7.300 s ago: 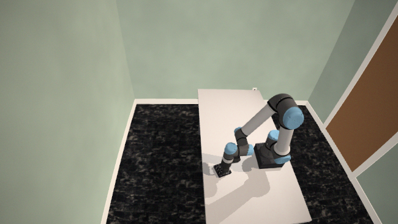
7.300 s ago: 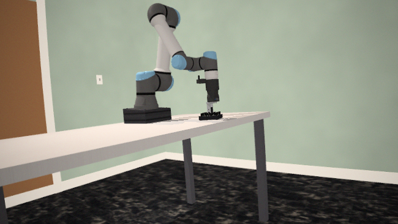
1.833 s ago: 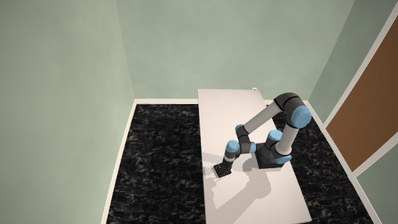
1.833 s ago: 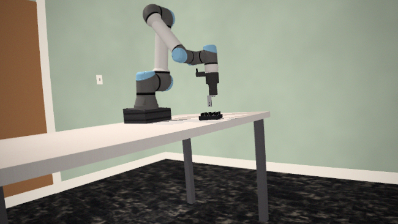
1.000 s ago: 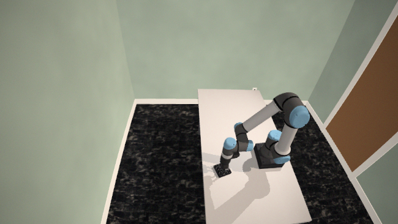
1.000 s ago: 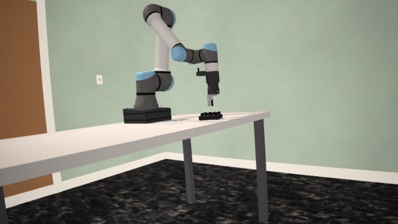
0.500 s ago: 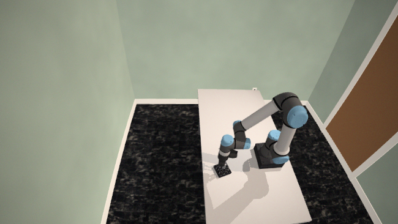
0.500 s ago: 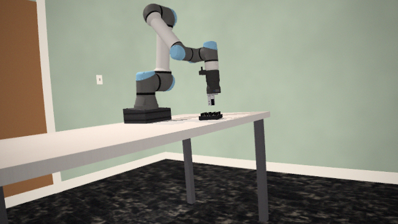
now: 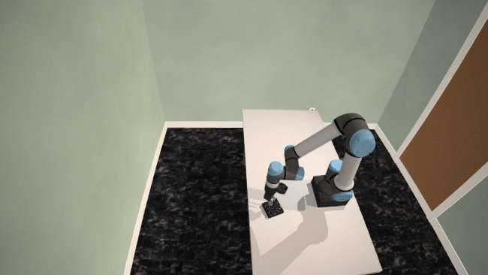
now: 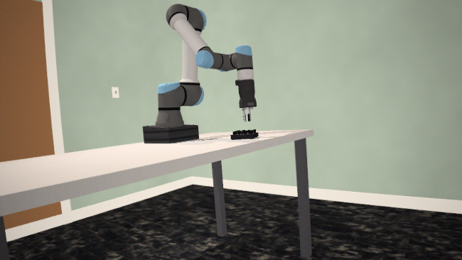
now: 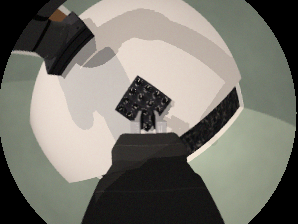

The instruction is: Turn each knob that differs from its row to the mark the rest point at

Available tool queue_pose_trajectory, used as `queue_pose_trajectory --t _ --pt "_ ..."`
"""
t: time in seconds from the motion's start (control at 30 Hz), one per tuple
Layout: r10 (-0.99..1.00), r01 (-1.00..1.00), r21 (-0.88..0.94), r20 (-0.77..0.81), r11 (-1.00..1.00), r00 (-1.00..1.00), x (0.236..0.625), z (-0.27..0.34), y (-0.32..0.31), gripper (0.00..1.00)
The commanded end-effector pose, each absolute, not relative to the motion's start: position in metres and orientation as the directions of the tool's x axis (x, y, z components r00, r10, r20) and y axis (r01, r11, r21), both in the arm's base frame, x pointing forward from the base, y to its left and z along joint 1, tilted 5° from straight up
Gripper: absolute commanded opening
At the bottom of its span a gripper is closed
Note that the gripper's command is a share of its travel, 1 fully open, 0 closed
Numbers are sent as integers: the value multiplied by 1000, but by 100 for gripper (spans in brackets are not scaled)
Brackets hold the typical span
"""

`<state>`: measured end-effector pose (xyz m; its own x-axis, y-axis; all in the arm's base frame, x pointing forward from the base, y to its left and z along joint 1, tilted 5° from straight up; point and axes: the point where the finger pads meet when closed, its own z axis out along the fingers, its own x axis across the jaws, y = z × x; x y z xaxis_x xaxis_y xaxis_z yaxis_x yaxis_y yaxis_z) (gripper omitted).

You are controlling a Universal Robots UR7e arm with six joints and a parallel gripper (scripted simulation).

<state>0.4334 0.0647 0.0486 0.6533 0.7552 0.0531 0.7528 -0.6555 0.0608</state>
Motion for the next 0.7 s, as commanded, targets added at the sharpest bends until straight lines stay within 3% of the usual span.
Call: queue_pose_trajectory --t 0.0,0.67 --pt "644 642 55 59 -765 763 440 51 58 46" --pt "254 253 24 77 -967 964 460 58 36 46"
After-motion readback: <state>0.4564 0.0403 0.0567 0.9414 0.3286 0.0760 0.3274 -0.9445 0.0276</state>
